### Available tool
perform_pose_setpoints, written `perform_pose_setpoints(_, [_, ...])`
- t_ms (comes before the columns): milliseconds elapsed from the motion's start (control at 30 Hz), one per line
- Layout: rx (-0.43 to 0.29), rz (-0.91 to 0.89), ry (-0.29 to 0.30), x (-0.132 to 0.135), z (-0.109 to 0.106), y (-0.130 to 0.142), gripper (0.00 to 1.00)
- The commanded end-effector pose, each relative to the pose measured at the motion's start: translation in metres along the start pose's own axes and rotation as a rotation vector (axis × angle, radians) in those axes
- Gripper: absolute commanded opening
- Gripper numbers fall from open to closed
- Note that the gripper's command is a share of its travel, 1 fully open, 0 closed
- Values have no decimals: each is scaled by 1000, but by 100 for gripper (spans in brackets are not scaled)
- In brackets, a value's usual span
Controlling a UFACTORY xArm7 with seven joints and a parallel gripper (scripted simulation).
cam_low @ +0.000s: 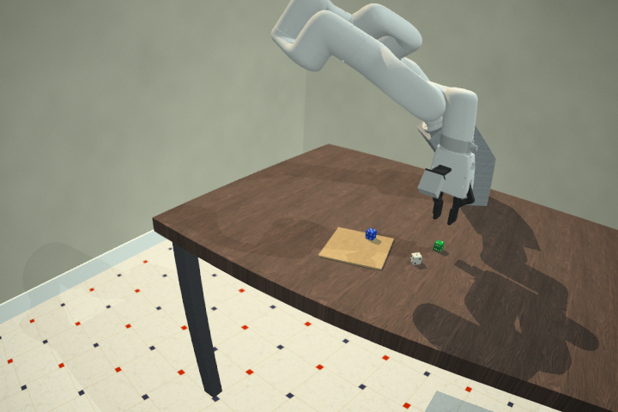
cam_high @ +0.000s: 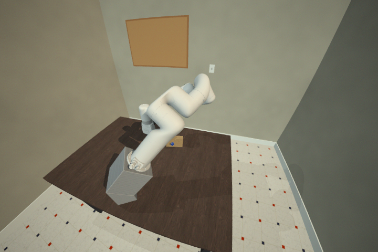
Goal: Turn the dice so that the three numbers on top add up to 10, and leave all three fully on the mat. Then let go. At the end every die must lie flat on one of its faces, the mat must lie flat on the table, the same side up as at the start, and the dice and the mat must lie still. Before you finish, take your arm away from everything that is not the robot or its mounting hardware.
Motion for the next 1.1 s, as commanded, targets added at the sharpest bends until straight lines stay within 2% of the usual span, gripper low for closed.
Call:
perform_pose_setpoints(0, [2,-1,-3,-1,-1,-1,36])
perform_pose_setpoints(1067, [2,-1,-3,-1,2,-1,36])
Point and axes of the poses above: the point where the finger pads meet when closed, its own z axis out along the fingers, its own x axis across the jaws, y = z × x, the point moved 2 cm from there along -z, back along the fingers, and after that the axes turned 8 degrees about -z, right-handed, at the moved point
